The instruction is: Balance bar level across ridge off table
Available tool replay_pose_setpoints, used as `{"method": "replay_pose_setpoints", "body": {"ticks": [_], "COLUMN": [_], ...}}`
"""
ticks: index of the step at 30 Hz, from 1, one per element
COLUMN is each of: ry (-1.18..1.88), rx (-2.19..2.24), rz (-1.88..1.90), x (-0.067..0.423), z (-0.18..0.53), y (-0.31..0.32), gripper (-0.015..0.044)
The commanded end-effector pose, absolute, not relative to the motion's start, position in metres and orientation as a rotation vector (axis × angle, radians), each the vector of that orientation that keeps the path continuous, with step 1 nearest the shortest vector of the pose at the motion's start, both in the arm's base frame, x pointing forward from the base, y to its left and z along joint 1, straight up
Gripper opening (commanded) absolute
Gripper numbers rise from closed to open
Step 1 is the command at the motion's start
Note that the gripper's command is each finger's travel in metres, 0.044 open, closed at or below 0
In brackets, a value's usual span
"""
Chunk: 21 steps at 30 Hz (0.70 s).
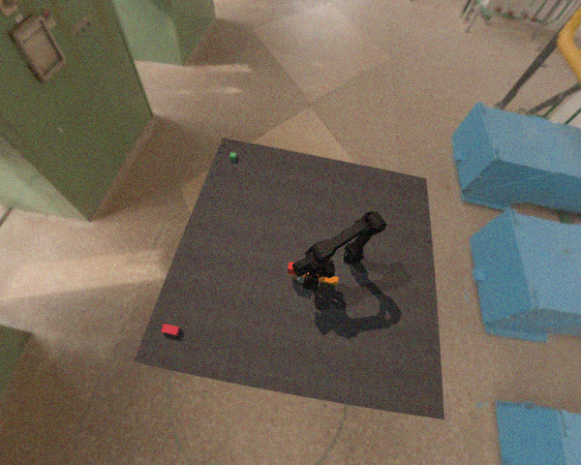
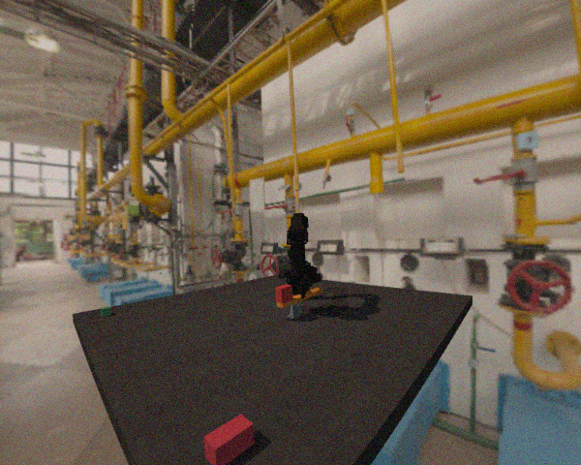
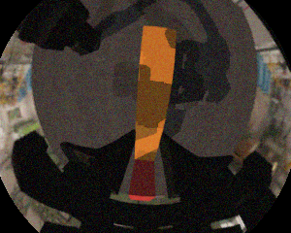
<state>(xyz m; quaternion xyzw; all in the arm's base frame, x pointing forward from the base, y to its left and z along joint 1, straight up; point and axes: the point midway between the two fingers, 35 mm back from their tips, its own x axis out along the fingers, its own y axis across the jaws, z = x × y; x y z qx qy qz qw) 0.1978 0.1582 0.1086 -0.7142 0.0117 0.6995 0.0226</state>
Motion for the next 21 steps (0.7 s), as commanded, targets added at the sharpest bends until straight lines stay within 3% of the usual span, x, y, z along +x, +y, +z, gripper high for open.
{"method": "replay_pose_setpoints", "body": {"ticks": [1,21], "ry": [0.027,0.027], "rx": [-2.214,-2.214], "rz": [2.167,2.167], "x": [0.1982,0.1984], "z": [0.108,0.1064], "y": [0.1588,0.1588], "gripper": [0.0,0.0]}}
